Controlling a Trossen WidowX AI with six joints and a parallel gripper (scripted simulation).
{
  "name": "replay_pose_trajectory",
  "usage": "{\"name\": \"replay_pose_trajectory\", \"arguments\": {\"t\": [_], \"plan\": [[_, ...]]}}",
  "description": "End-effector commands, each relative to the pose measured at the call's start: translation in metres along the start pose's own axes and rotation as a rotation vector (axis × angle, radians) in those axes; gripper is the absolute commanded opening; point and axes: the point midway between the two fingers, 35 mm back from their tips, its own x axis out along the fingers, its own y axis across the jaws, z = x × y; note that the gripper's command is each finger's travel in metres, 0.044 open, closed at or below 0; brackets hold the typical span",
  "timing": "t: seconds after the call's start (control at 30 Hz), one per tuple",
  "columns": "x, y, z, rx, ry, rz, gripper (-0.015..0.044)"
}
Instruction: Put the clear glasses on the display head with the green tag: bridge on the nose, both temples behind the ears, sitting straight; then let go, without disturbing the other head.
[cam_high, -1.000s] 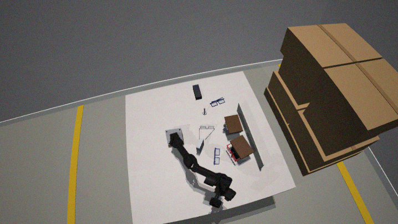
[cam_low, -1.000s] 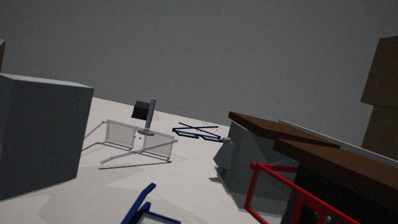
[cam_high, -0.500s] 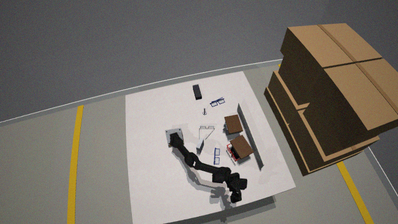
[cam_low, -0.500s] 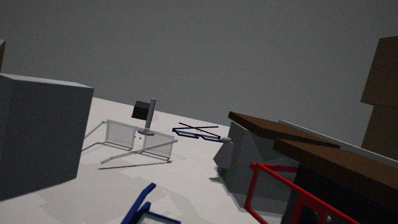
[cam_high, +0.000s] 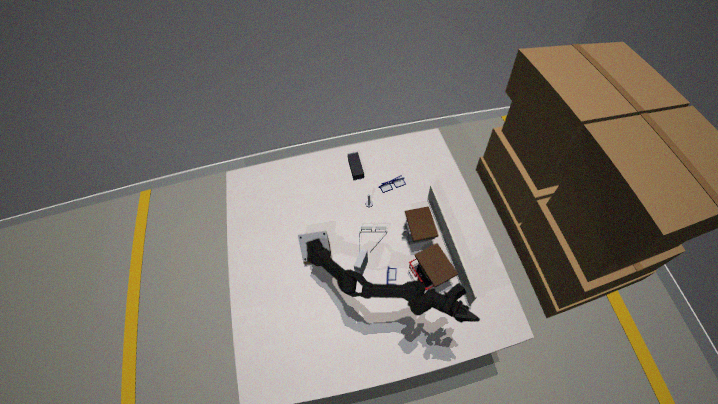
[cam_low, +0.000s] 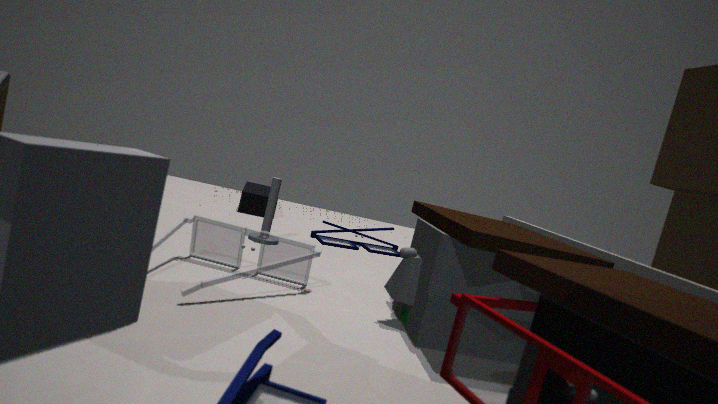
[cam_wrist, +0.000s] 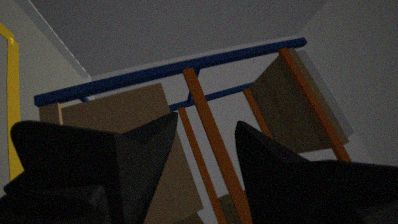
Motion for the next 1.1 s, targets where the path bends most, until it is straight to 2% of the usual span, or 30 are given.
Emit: {"name": "replay_pose_trajectory", "arguments": {"t": [0.0,0.17,0.43,0.77,1.07], "plan": [[-0.009,0.024,0.038,0.146,-0.074,0.102,0.0200],[-0.031,0.056,0.095,0.388,-0.153,0.295,0.0200],[-0.101,0.100,0.198,0.772,-0.217,0.703,0.0200],[-0.233,0.124,0.299,1.066,-0.115,1.261,0.0200],[-0.368,0.119,0.344,1.096,0.144,1.694,0.0200]]}}
